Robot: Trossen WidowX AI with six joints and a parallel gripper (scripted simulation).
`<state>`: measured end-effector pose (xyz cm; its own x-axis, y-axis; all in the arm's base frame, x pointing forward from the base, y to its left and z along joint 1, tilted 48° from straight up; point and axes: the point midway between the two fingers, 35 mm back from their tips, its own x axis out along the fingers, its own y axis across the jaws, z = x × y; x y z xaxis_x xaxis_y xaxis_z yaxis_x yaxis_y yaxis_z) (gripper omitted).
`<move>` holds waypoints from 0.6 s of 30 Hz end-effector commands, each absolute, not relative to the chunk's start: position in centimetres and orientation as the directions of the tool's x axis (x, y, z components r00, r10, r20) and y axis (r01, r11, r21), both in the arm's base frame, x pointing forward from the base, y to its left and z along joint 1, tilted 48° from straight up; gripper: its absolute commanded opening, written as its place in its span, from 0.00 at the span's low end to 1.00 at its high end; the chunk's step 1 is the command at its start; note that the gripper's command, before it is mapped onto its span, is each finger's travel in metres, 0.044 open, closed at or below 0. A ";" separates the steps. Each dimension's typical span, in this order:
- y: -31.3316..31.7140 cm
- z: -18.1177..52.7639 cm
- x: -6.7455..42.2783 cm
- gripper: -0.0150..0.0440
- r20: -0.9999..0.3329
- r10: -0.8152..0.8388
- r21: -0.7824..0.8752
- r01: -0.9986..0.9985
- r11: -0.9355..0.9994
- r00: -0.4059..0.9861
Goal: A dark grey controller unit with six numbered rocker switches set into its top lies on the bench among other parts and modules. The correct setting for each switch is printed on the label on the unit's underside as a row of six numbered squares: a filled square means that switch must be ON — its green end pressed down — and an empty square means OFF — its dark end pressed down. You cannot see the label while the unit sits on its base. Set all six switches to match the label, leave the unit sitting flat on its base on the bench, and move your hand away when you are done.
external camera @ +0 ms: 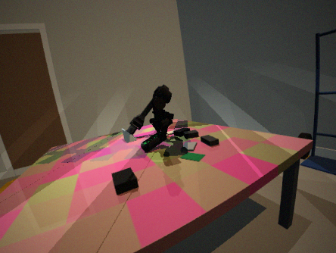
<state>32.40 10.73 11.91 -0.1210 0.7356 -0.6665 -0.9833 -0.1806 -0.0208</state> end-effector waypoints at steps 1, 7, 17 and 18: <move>10.9 11.5 32.1 0.83 -0.672 0.729 -0.001 -0.985 -0.175 -0.129; 11.3 11.4 32.1 0.83 -0.672 0.730 -0.002 -0.985 -0.175 -0.129; 12.1 11.2 31.9 0.83 -0.671 0.730 -0.002 -0.985 -0.175 -0.129; 12.1 11.2 31.9 0.83 -0.671 0.730 -0.002 -0.985 -0.175 -0.129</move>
